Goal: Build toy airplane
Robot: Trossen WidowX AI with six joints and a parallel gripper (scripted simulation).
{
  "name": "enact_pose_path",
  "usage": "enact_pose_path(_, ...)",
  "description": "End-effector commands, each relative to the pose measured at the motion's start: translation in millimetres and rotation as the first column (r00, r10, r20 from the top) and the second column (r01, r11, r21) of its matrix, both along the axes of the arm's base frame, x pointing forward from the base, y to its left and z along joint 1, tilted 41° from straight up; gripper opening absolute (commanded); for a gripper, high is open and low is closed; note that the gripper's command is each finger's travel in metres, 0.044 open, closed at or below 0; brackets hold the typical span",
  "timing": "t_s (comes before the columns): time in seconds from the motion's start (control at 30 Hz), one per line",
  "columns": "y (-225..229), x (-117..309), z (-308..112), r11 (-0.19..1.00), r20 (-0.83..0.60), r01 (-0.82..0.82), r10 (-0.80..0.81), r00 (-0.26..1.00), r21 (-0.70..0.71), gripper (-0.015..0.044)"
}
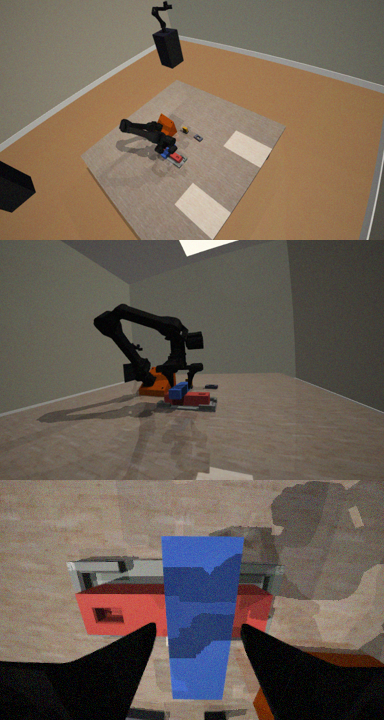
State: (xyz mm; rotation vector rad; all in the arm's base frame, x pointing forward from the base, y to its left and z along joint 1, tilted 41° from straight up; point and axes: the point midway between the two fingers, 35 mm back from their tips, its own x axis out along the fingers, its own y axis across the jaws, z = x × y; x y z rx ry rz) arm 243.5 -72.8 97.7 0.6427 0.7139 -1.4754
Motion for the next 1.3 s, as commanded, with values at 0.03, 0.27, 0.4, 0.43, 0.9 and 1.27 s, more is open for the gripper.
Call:
enact_pose_path(0.03, 0, 0, 0, 1.000, 0.000, 0.001, -0.001, 1.000, 0.000, 0.0440)
enact_pose_path(0.27, 6, 2, 7, 1.000, 0.000, 0.000, 0.000, 1.000, 0.002, 0.0440)
enact_pose_path(0.4, 43, 4, 48, 1.000, -0.003, -0.004, 0.004, 1.000, 0.003, 0.0440)
enact_pose_path(0.43, 50, 4, 57, 1.000, -0.004, -0.004, 0.004, 1.000, 0.001, 0.0440)
enact_pose_path(0.9, 56, 6, 64, 0.888, -0.378, -0.445, 0.452, 0.808, 0.112, 0.0440)
enact_pose_path(1.27, 56, 5, 64, 0.387, -0.623, -0.740, 0.781, -0.055, 0.550, 0.0440)
